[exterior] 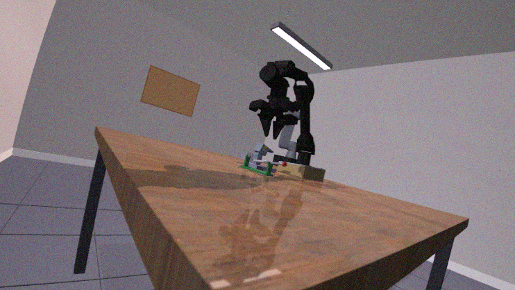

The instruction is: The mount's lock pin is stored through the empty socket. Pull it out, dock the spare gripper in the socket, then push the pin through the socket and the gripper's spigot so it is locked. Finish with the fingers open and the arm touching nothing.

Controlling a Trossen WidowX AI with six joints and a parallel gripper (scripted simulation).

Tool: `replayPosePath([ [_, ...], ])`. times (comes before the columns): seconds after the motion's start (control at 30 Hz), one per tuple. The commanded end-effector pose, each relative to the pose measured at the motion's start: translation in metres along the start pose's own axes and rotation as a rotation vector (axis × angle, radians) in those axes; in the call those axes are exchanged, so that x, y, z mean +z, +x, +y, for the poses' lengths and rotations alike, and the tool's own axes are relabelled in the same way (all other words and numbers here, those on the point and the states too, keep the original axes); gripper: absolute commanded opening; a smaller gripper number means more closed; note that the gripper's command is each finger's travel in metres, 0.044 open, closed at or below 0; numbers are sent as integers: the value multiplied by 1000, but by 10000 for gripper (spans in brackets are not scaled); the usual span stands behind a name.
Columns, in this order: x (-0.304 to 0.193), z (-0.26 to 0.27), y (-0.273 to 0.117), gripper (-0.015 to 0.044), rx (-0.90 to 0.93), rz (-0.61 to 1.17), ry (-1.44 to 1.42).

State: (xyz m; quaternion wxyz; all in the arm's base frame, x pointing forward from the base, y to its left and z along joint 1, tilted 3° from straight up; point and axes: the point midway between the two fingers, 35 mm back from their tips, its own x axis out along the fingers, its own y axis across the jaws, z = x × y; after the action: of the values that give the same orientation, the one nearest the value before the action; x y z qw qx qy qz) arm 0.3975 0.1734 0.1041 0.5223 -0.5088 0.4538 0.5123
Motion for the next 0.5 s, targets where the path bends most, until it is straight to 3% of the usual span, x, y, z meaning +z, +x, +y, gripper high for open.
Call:
replayPosePath([
  [0.0, -8, 6, 40, 180, 23, 13, -5],
  [0.47, -9, 6, 57, 180, 23, 13, -5],
])
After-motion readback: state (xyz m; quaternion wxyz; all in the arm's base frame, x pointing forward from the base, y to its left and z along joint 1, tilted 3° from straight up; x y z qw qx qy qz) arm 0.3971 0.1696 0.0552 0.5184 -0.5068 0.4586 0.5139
